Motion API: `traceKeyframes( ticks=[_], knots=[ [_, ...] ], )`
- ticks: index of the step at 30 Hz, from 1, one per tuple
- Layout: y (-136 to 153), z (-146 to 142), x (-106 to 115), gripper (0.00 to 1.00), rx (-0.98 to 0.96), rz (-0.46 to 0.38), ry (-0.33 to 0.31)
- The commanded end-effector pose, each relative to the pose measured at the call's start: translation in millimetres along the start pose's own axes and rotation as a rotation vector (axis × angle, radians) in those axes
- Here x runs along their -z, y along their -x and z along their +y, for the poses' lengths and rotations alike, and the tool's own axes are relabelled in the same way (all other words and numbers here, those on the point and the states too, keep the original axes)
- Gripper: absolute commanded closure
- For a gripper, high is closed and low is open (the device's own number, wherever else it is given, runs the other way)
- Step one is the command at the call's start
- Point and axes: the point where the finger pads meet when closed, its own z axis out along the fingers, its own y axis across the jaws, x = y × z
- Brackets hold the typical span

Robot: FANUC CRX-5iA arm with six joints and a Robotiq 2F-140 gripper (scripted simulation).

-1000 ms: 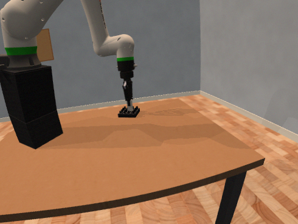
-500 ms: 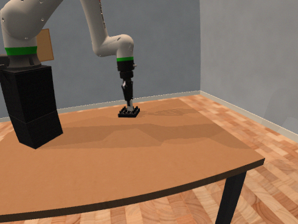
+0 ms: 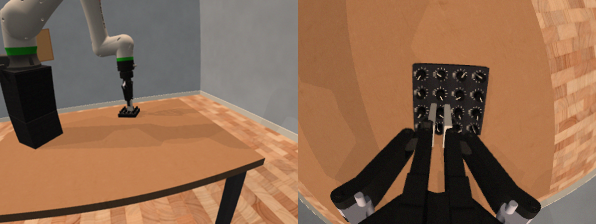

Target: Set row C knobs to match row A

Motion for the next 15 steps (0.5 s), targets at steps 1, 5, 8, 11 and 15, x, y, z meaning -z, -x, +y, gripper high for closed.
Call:
traceKeyframes(
  ticks=[1, 5, 8, 11, 15],
  knots=[
    [0.2, 0.1, 0.1, 0.95, 0.0, 0.0, 0.0],
    [0.2, 0.1, 0.1, 0.88, 0.0, 0.0, 0.0],
    [0.2, 0.1, 0.1, 0.88, 0.0, 0.0, 0.0],
    [0.2, 0.1, 0.1, 0.88, 0.0, 0.0, 0.0],
    [0.2, 0.1, 0.1, 0.88, 0.0, 0.0, 0.0]
  ],
)
